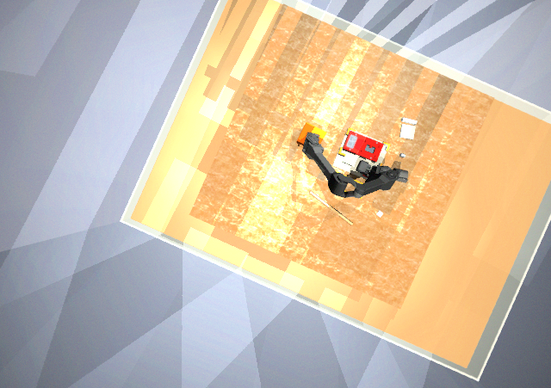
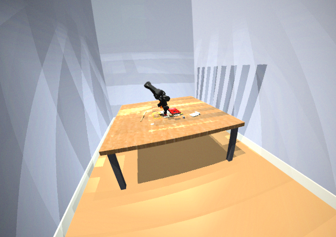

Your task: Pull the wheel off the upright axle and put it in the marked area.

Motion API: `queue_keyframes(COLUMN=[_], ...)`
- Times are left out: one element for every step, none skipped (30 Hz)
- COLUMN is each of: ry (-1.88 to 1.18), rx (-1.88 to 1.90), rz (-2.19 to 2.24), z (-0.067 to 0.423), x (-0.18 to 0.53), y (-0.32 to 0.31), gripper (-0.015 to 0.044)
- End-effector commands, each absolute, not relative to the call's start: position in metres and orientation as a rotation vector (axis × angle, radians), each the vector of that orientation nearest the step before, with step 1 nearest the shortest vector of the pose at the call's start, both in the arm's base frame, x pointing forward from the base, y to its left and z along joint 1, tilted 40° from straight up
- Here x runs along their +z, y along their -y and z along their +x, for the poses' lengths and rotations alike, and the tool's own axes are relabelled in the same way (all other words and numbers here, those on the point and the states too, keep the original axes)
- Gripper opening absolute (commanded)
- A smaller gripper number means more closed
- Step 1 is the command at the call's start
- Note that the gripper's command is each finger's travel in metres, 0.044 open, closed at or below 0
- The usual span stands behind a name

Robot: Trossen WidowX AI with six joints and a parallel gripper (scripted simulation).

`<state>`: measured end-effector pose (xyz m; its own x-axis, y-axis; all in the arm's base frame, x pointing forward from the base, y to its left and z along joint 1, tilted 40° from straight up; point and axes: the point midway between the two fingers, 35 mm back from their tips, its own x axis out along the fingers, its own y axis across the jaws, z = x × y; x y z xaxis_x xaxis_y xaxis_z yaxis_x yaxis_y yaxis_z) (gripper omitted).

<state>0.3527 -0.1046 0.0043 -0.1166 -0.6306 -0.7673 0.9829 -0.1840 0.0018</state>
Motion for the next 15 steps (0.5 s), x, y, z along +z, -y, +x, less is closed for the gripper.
queue_keyframes(ry=[-0.628,-0.628,-0.628,-0.628,-0.628,-0.628,-0.628,-0.628,-0.628,-0.628,-0.628,-0.628,-0.628,-0.628,-0.628], rx=[-1.632,-1.632,-1.632,-1.632,-1.632,-1.632,-1.632,-1.632,-1.632,-1.632,-1.632,-1.632,-1.632,-1.632,-1.632], rz=[0.767,0.767,0.767,0.767,0.767,0.767,0.767,0.767,0.767,0.767,0.767,0.767,0.767,0.767,0.767], z=[0.3527,0.3528,0.3528,0.3529,0.3529,0.353,0.353,0.3531,0.3531,0.3532,0.3533,0.3533,0.3534,0.3534,0.3535], x=[0.0054,0.0057,0.0059,0.0062,0.0064,0.0067,0.0069,0.0071,0.0074,0.0076,0.0079,0.0081,0.0084,0.0086,0.0089], y=[0.1036,0.1034,0.1032,0.103,0.1028,0.1026,0.1024,0.1022,0.102,0.1017,0.1015,0.1013,0.1011,0.1009,0.1007], gripper=[0.0,0.0,0.0,0.0,0.0,0.0,0.0,0.0,0.0,0.0,0.0,0.0,0.0,0.0,0.0])
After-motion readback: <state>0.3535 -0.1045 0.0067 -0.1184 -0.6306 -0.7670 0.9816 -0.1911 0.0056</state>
